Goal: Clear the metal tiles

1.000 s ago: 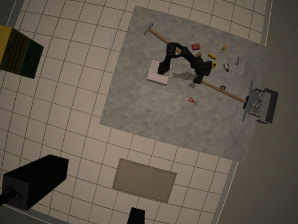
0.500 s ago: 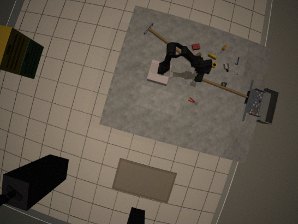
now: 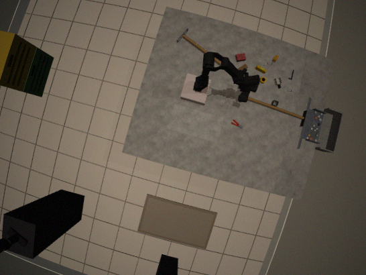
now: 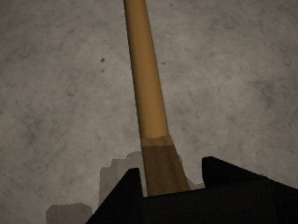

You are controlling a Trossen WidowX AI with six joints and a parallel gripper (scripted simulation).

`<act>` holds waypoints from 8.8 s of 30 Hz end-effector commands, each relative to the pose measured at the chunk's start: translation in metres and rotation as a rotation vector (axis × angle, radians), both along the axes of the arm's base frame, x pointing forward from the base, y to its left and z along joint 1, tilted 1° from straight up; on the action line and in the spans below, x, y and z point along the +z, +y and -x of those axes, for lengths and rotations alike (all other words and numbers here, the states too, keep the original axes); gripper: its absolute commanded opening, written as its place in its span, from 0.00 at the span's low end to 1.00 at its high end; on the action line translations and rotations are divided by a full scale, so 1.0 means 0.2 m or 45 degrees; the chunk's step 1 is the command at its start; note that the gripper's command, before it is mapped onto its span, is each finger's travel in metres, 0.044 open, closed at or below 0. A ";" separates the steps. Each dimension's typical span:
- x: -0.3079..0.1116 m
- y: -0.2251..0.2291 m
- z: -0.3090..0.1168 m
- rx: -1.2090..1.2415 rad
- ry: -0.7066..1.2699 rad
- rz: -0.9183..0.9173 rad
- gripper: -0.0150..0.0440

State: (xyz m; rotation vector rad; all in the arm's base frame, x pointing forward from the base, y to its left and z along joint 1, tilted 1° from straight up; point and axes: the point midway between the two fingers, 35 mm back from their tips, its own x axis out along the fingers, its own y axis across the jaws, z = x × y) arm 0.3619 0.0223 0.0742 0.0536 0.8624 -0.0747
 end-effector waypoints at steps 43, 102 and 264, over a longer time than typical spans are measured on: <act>-0.01 -0.01 0.33 0.019 0.002 0.002 0.25; -0.02 -0.39 0.38 0.033 0.001 0.008 0.25; 0.08 -0.55 -0.73 0.009 -0.028 0.015 0.25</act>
